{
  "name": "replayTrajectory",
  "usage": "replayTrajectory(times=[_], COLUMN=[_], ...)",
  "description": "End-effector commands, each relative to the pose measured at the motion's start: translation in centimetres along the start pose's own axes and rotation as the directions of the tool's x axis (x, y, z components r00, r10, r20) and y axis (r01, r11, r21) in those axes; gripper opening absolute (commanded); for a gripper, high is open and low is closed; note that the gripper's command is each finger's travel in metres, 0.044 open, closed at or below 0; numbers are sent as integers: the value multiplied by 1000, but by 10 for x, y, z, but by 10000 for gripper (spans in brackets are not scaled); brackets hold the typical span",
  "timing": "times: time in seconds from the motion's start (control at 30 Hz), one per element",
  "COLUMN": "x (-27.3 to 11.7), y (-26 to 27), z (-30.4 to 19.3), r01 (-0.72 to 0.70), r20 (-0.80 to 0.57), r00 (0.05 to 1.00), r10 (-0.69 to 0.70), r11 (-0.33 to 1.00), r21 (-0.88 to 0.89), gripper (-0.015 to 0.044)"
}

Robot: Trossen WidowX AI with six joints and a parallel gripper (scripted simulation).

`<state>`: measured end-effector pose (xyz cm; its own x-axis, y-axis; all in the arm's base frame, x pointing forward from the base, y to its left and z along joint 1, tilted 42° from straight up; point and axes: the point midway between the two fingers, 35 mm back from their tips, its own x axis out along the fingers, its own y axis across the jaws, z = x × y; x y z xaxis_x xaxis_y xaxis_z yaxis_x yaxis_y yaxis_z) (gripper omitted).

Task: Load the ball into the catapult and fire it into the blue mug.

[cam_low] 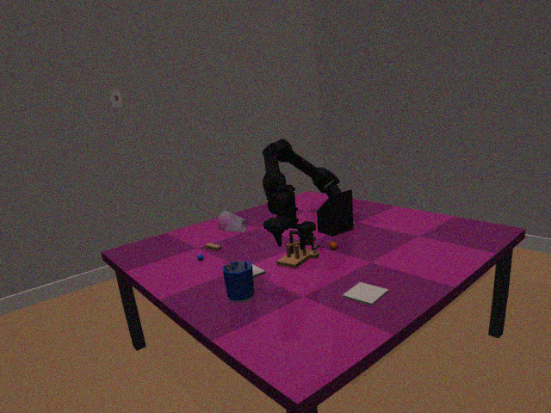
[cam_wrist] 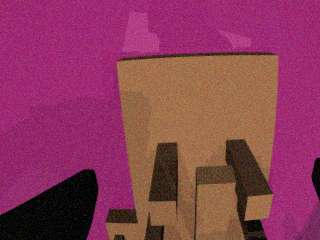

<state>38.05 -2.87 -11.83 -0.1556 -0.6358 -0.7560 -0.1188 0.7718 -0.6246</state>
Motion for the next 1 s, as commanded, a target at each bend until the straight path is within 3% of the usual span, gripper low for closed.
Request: replayTrajectory(times=[0.0, 0.5, 0.9, 0.97], x=[8, 28, 25, 25], y=[0, 0, 0, 0], z=[0, -2, -2, -2], r01=[5, 6, 1, 1], r20=[0, 0, -2, -2], r00=[1000, 1000, 1000, 1000], r10=[-5, -6, -1, -1], r11=[1000, 1000, 1000, 1000], r21=[-5, -5, 0, 0], gripper=[440, 440, 125, 112])
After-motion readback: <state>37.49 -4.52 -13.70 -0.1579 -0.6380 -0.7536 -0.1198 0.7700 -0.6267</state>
